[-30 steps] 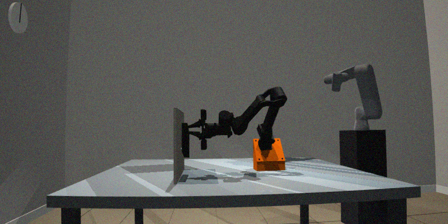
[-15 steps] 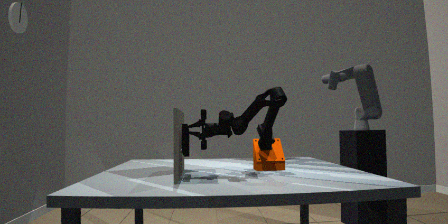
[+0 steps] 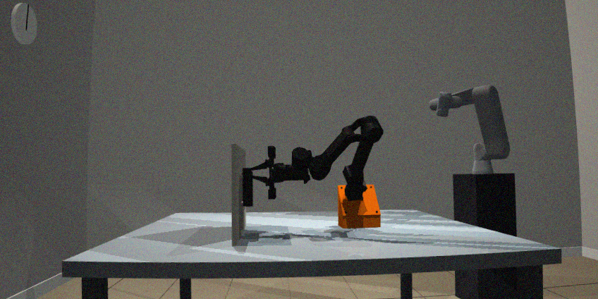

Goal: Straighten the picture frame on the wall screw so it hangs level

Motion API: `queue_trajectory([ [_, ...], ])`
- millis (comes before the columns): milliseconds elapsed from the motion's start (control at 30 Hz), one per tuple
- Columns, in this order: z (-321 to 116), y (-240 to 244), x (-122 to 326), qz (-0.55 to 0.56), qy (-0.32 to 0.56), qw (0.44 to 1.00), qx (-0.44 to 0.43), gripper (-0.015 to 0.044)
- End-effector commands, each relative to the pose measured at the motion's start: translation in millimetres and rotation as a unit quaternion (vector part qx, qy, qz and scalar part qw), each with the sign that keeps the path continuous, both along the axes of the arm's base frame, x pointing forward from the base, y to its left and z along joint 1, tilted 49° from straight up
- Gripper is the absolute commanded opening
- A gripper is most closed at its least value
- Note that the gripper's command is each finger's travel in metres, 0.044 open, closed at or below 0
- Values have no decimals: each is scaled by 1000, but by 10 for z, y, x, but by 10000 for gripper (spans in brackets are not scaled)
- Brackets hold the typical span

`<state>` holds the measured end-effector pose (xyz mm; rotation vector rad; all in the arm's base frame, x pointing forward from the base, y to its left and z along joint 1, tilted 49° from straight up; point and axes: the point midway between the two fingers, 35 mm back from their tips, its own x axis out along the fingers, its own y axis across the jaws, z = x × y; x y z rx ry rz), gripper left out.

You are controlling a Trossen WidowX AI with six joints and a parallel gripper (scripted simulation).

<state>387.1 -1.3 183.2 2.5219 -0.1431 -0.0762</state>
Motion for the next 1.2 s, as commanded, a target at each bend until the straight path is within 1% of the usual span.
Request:
queue_trajectory([
  [0, 2, 4, 1, 1, 2, 1000, -11, 0],
  [567, 5, 4, 1, 2, 7, 999, -53, 0],
  [900, 4, 0, 0, 1, 6, 999, -46, 260],
  [1033, 8, 4, -14, 1, 6, 999, -44, 260],
  [1167, 68, 80, -299, -1, 0, 1000, -2, 260],
])
